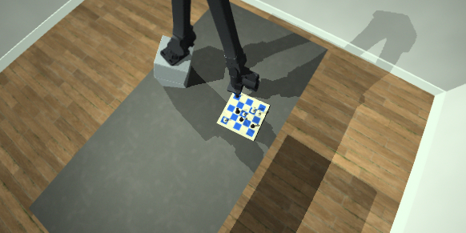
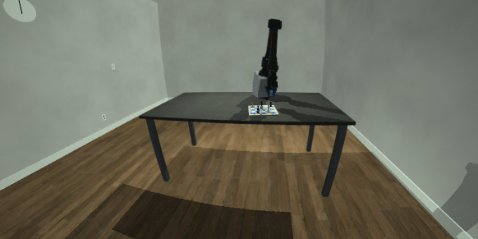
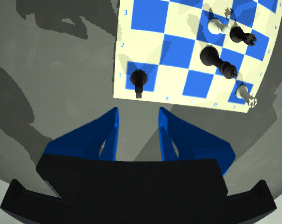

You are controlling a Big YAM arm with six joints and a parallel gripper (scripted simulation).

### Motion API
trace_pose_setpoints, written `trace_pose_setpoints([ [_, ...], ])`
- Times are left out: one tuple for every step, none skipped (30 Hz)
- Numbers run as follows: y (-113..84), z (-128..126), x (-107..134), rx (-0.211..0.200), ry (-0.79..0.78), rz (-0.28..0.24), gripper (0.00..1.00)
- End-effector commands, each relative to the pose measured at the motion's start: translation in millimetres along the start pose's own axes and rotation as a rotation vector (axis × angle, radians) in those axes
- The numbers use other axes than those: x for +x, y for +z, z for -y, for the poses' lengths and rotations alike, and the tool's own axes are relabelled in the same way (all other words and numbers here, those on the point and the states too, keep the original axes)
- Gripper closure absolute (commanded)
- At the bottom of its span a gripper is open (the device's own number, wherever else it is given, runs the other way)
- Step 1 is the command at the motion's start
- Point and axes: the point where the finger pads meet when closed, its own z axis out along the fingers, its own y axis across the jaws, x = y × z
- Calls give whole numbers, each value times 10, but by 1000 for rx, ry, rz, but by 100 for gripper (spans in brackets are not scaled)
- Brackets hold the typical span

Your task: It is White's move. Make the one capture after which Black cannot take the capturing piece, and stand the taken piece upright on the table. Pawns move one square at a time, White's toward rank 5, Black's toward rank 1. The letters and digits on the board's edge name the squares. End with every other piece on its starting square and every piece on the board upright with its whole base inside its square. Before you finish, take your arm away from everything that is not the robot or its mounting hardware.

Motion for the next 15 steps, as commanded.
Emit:
trace_pose_setpoints([
  [54, -22, -117, 1, -3, 23, 64],
  [68, -14, -122, 2, -1, 24, 64],
  [82, -8, -128, 3, 0, 25, 64],
  [97, -8, -135, 3, 0, 26, 64],
  [111, -14, -141, 2, -2, 27, 64],
  [126, -21, -148, 1, -4, 28, 64],
  [126, -21, -148, 1, -4, 28, 64],
  [126, -21, -148, 1, -4, 28, 64],
  [135, 8, -154, 4, 0, 29, 64],
  [149, 5, -155, 4, 0, 29, 64],
  [163, -4, -154, 3, 0, 29, 64],
  [176, -12, -152, 2, -2, 28, 64],
  [188, -18, -151, 2, -4, 28, 64],
  [199, -20, -150, 1, -4, 28, 64],
  [209, -15, -149, 2, -3, 28, 64],
])
